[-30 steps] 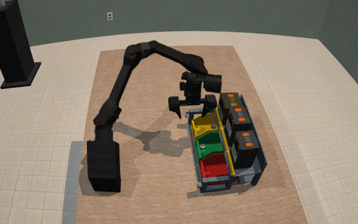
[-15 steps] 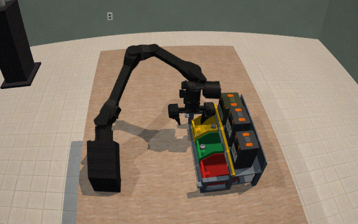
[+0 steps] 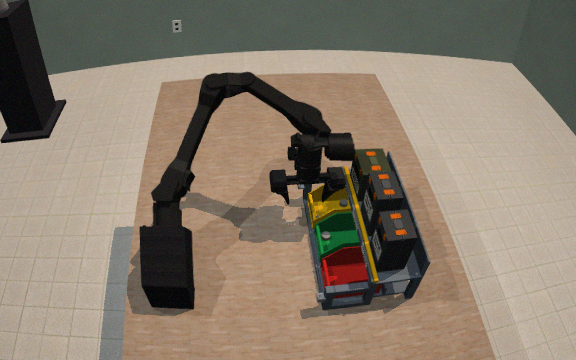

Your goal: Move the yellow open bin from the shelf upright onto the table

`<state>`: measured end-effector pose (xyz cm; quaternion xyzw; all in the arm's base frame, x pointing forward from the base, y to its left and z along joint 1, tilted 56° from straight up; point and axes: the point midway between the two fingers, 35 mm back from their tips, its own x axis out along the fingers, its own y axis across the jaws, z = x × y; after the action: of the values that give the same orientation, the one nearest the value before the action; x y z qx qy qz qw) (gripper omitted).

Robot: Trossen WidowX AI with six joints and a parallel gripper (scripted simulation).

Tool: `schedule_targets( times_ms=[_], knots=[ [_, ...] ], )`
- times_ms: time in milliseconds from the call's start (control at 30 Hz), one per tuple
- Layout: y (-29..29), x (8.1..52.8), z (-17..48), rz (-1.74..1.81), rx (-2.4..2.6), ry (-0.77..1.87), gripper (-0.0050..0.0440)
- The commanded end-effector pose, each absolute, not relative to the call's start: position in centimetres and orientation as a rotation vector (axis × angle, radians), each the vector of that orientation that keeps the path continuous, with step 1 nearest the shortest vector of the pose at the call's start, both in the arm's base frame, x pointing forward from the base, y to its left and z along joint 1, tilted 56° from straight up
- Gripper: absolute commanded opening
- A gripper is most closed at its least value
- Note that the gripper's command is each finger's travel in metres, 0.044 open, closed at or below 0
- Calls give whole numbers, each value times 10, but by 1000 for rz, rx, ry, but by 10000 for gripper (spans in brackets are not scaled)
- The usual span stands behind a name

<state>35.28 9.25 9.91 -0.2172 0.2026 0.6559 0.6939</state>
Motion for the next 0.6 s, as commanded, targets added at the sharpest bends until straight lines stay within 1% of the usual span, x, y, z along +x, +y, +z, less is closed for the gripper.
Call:
schedule_targets(
  times_ms=[0, 567],
  knots=[
    [91, 354, 105, 1458, -496, 441, 440],
    [85, 354, 109, 1457, -495, 442, 440]
  ],
)
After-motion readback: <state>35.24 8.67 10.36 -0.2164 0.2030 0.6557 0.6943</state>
